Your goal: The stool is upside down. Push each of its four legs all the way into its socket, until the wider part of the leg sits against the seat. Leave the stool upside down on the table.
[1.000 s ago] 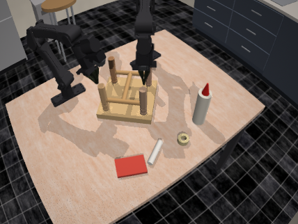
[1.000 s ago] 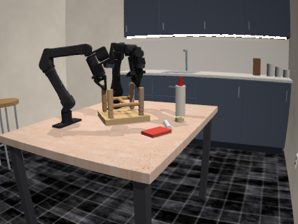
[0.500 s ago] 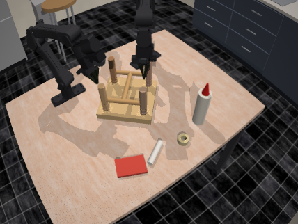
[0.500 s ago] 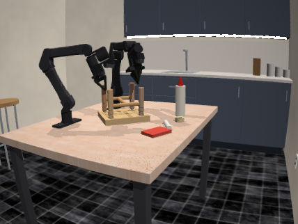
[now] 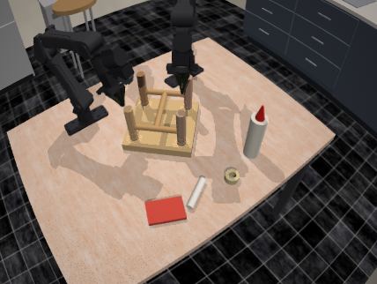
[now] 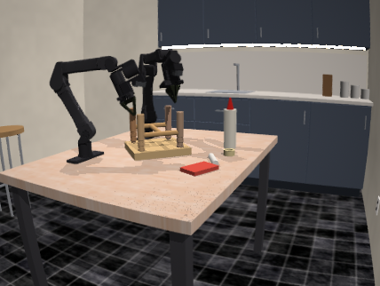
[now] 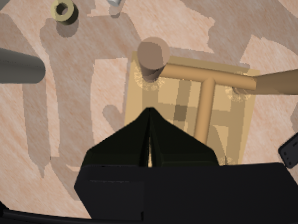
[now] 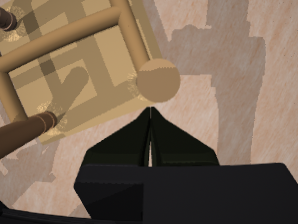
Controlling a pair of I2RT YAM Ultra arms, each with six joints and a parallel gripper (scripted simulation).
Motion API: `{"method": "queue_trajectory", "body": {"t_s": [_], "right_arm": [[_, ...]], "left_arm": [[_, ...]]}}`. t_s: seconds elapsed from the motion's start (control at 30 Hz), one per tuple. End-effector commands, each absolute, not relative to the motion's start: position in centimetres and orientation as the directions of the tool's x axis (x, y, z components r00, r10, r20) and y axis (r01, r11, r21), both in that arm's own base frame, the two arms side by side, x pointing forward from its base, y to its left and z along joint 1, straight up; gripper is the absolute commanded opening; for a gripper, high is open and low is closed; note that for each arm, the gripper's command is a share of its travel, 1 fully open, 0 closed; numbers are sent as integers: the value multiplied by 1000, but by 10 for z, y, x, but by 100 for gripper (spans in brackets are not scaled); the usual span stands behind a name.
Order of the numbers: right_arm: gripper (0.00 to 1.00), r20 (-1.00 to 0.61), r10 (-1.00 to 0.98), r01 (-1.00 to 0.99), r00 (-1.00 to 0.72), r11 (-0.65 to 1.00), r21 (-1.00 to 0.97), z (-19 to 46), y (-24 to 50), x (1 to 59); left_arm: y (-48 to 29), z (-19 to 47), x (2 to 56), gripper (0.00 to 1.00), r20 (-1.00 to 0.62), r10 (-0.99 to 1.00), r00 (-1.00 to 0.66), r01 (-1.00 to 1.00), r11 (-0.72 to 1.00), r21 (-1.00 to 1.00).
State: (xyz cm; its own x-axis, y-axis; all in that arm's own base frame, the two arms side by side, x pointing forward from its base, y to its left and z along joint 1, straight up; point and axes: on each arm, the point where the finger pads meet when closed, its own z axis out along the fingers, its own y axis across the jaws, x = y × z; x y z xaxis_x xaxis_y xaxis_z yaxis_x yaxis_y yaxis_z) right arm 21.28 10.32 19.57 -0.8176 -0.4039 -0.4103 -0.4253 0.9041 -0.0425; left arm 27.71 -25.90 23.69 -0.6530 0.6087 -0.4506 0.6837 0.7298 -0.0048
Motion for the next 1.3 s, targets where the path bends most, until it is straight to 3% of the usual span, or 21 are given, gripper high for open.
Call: {"method": "queue_trajectory", "body": {"t_s": [0.0,0.57,0.9,1.0,1.27], "right_arm": [[0,-487,-389,-424,-782,905,-42,216,109,225],[0,-500,-377,-415,-780,909,-39,226,107,220],[0,-391,-405,-420,-827,906,-50,247,96,193],[0,-488,-385,-421,-783,906,-40,259,99,198],[0,-497,-375,-412,-782,910,-39,260,97,199]], "left_arm": [[-262,267,280,0,-534,581,-614,687,727,1],[-266,253,284,0,-503,594,-628,687,726,0],[-266,253,284,0,-503,594,-628,687,726,0],[-266,253,284,0,-503,594,-628,687,726,0],[-266,253,284,0,-503,594,-628,687,726,0]]}}
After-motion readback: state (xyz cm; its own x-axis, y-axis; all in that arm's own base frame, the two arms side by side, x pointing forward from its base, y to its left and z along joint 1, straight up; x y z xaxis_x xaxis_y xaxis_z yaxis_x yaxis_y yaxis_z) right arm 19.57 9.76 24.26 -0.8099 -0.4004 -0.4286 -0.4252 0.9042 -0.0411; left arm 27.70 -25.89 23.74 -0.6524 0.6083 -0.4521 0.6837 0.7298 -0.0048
